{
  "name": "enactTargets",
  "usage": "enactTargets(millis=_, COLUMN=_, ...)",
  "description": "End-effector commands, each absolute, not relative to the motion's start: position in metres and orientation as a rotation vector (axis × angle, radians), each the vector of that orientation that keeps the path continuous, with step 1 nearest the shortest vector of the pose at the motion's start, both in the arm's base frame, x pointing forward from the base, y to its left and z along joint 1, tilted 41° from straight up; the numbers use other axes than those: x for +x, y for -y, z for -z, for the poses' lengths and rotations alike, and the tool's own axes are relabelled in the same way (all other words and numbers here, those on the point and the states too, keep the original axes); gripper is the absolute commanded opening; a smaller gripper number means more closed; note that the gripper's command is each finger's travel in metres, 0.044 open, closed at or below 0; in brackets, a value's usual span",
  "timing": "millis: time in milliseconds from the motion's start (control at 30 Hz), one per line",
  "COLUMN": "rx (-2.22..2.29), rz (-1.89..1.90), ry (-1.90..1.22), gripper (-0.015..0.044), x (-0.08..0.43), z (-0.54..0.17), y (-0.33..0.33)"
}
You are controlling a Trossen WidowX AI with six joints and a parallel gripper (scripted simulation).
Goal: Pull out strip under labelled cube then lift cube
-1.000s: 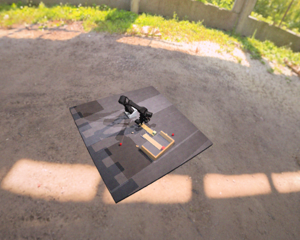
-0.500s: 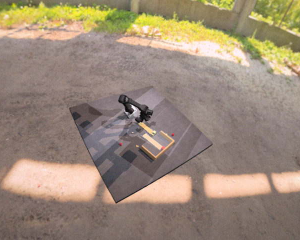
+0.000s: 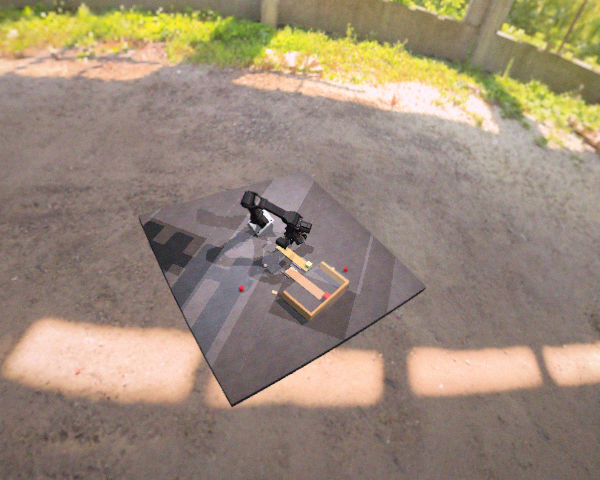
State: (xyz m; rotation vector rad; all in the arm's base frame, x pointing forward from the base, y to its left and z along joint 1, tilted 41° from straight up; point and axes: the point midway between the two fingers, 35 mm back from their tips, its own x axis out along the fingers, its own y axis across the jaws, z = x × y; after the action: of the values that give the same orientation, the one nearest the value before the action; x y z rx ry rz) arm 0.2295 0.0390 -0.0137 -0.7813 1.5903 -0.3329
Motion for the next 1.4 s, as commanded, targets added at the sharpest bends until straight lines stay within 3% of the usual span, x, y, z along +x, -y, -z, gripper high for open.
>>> enactTargets(millis=0, rx=-0.788, rz=0.329, ry=-1.588, gripper=0.0368, x=0.245, z=0.014, y=-0.043)
enactTargets(millis=100, rx=-0.788, rz=0.329, ry=-1.587, gripper=0.044, x=0.254, z=0.015, y=-0.046)
enactTargets(millis=1367, rx=-0.784, rz=0.33, ry=-1.58, gripper=0.044, x=0.374, z=0.021, y=-0.079)
